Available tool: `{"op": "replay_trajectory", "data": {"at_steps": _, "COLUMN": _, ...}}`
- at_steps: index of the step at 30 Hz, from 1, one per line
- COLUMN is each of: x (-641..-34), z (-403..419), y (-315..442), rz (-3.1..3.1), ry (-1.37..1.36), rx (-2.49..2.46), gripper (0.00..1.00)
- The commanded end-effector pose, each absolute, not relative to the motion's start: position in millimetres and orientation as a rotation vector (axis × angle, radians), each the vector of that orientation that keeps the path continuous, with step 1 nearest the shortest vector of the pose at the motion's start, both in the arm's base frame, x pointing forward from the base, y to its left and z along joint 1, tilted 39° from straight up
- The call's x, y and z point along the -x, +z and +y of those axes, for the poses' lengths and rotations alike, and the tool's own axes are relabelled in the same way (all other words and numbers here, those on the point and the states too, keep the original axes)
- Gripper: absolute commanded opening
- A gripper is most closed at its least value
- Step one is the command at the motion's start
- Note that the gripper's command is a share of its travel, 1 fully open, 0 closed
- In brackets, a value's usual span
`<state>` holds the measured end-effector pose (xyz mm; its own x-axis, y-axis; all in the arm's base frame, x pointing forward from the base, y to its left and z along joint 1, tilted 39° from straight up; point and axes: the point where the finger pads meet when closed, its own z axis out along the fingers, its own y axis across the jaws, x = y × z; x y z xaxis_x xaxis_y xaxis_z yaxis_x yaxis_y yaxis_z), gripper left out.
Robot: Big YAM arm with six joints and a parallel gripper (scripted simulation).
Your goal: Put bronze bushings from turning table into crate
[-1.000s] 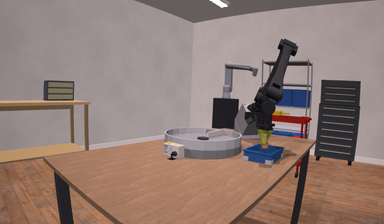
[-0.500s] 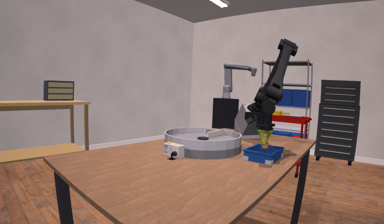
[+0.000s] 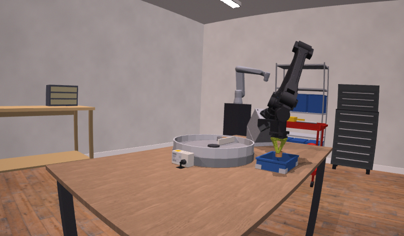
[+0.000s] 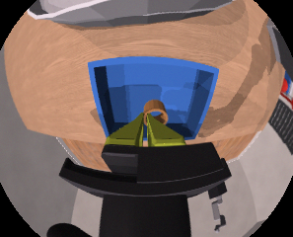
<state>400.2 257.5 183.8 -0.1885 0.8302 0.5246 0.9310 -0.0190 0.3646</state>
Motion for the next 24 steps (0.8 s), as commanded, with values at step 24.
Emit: {"op": "replay_trajectory", "data": {"at_steps": 24, "x": -413, "z": 280, "y": 160, "rz": -2.084, "ry": -1.009, "rx": 1.898, "gripper": 0.00}}
